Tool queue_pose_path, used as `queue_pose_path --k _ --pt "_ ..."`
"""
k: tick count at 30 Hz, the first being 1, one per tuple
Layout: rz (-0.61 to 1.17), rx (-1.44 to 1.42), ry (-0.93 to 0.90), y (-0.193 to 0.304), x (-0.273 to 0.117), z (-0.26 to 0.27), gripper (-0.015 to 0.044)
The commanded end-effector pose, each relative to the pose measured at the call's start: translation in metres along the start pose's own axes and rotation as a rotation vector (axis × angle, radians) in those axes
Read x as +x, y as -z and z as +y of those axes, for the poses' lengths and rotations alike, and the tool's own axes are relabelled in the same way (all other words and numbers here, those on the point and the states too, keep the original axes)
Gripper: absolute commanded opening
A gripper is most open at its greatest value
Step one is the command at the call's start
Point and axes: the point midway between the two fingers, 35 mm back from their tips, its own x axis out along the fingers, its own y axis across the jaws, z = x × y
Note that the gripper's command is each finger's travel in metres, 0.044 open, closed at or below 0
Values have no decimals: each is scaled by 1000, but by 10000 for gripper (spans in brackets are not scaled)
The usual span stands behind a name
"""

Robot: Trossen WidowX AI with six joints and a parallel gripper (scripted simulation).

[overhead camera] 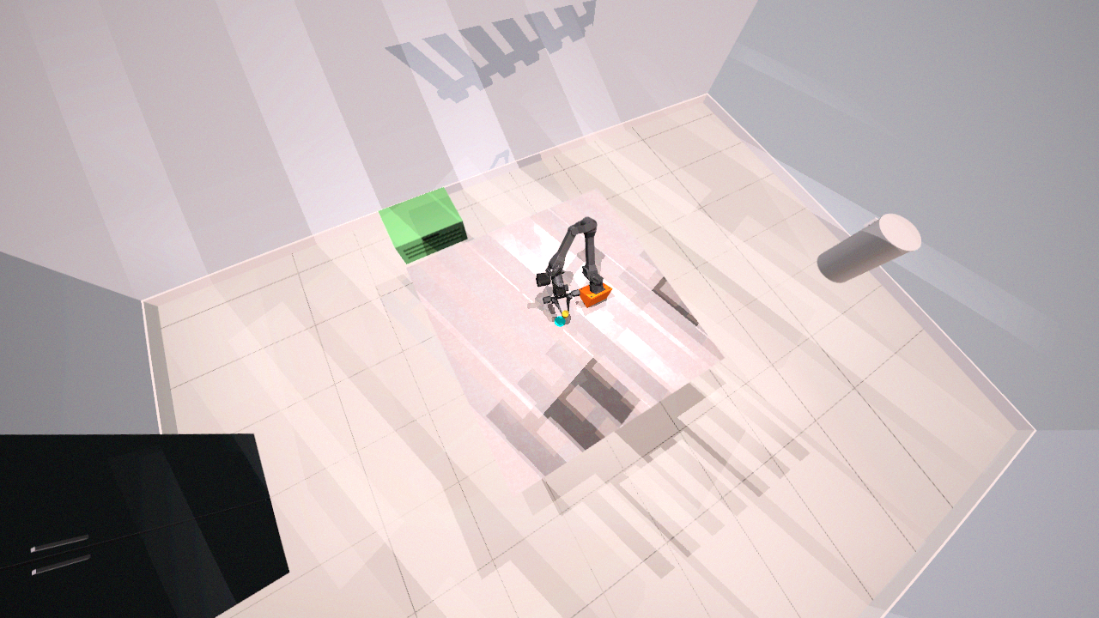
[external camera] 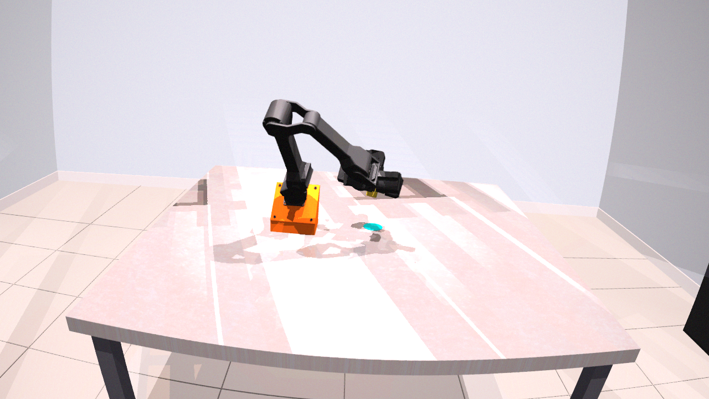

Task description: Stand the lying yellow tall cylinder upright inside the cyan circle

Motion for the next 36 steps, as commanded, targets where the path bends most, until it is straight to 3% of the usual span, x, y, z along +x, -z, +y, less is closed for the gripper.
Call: queue_pose_path --k 1,36 --pt "-25 -18 12 -1 -1 1 105" --pt "-161 -119 119 -5 -14 -2 105"
